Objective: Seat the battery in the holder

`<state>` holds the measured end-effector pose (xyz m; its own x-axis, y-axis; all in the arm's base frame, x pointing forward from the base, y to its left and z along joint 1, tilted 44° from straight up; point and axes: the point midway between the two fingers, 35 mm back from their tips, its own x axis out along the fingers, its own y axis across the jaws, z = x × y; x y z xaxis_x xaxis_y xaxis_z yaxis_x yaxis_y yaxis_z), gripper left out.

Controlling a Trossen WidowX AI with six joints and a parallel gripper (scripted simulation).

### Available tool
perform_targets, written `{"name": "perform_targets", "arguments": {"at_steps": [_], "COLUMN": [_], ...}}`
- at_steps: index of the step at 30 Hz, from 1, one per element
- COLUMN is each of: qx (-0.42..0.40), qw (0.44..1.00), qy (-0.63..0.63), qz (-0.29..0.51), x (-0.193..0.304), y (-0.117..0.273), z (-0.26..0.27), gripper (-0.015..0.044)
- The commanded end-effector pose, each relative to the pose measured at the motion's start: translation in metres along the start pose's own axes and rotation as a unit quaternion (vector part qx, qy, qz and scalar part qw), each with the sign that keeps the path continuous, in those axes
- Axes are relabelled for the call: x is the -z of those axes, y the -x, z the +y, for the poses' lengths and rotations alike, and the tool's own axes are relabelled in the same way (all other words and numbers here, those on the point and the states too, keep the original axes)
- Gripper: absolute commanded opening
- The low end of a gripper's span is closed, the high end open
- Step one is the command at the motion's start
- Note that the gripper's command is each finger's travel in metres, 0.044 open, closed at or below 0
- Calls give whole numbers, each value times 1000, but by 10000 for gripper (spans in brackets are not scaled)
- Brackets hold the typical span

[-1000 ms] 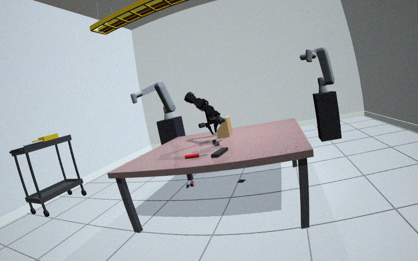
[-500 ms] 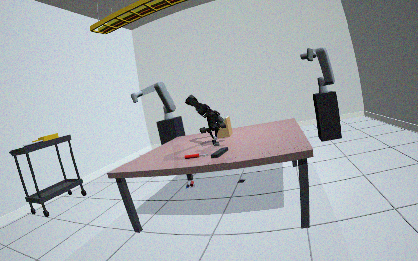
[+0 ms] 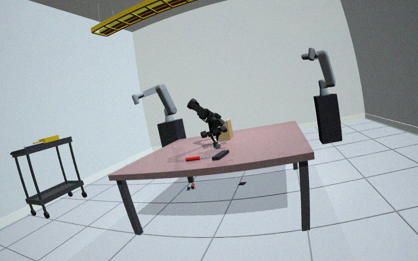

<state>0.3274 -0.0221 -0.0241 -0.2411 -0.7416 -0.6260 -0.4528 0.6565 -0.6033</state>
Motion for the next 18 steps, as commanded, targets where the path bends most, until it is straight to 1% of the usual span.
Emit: {"name": "perform_targets", "arguments": {"at_steps": [1,18], "qx": [0,-2], "qw": [1000,998], "qy": [-2,-4], "qz": [10,56], "x": [-2,-7], "y": [-1,-6], "z": [0,-1], "gripper": [66,66]}}
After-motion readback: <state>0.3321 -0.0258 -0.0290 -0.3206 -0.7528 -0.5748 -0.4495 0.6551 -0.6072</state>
